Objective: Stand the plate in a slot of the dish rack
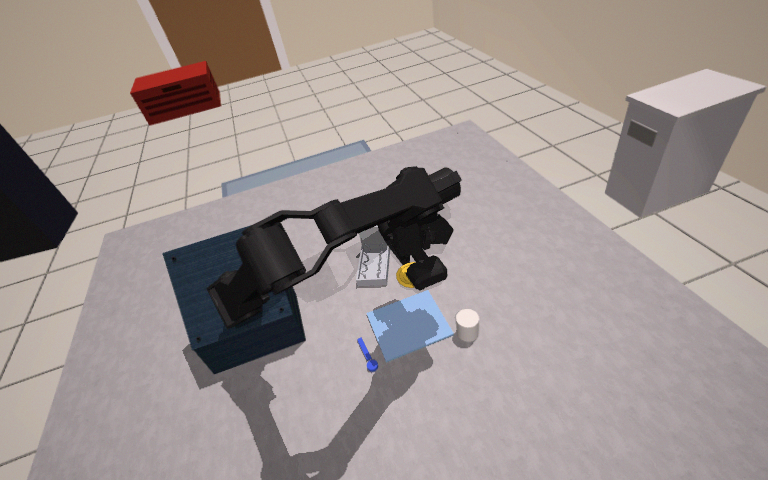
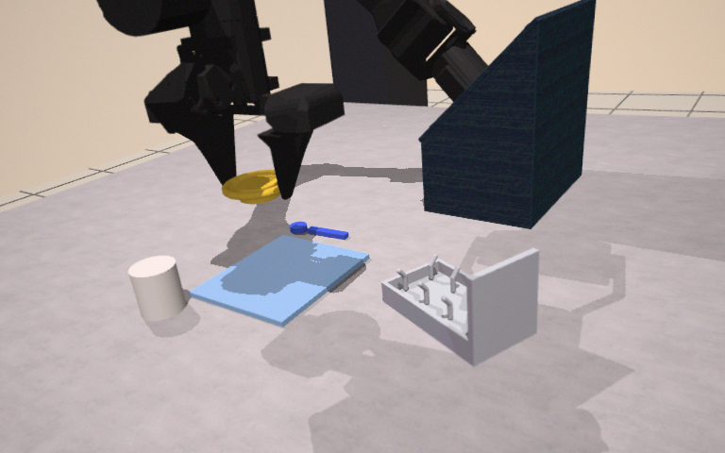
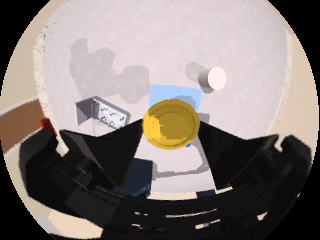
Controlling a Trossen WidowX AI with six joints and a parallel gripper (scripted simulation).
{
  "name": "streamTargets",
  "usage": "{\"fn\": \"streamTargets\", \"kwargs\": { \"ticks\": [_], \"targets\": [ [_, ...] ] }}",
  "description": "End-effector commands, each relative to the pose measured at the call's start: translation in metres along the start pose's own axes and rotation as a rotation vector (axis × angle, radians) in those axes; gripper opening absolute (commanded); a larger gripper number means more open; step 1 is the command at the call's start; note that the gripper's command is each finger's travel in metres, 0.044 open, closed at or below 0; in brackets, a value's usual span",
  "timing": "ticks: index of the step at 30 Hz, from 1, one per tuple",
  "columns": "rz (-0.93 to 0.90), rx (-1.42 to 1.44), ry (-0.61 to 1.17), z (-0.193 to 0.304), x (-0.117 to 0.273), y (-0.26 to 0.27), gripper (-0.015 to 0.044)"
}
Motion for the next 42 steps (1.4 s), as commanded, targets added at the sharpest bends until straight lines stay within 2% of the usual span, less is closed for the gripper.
{"fn": "streamTargets", "kwargs": {
  "ticks": [1, 9, 14, 42],
  "targets": [
    [-0.005, -0.012, -0.009, -0.002, 0.022, -0.001, 0.0],
    [0.004, -0.012, -0.009, 0.001, 0.061, 0.001, 0.0],
    [0.005, 0.011, -0.009, 0.002, 0.067, 0.002, 0.0],
    [0.0, 0.976, -0.01, 0.032, 0.069, 0.035, 0.0]
  ]
}}
Point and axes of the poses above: the point midway between the two fingers, 35 mm back from their tips, its own x axis back along the fingers, its own y axis across the jaws, z = x × y, the point moved 7 cm from there along x, back along the fingers, and after that the axes turned 6 degrees about -x, right-handed, at the moved point
